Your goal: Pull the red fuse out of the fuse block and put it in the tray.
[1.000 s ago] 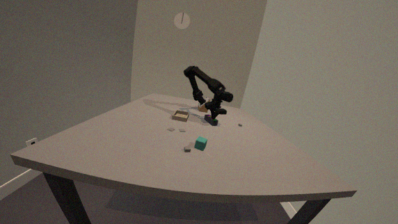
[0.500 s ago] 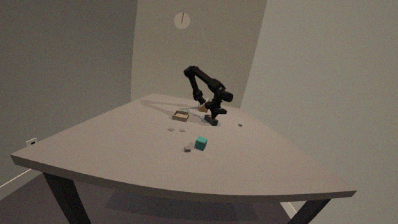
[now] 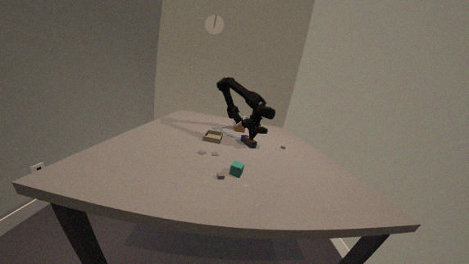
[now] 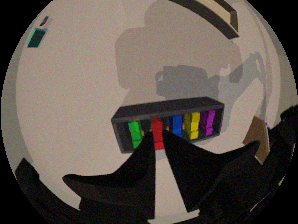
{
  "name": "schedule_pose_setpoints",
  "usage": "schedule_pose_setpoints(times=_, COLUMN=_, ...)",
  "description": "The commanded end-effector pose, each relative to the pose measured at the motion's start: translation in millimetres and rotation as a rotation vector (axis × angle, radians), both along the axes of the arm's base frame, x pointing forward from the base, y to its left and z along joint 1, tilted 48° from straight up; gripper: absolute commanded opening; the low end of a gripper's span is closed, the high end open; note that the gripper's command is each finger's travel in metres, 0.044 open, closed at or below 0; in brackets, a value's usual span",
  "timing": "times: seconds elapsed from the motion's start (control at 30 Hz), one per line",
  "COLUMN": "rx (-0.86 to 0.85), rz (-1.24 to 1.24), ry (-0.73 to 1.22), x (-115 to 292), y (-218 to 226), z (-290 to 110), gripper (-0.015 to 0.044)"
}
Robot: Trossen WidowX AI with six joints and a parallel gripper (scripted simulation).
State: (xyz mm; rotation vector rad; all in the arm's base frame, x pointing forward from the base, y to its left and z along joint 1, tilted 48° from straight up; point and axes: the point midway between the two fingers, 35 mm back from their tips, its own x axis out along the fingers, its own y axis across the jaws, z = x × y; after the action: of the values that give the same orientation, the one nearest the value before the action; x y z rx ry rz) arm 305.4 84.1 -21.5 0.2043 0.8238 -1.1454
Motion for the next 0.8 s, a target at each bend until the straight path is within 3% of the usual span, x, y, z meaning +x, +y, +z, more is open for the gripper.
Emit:
schedule_pose_setpoints(times=0.0, rx=0.005, rz=-0.002, ry=-0.005, x=0.2, y=2.9, z=1.6, gripper=0.0)
schedule_pose_setpoints(times=0.77, rx=0.005, rz=-0.001, ry=-0.003, x=-1.7, y=11.2, z=9.1, gripper=0.0)
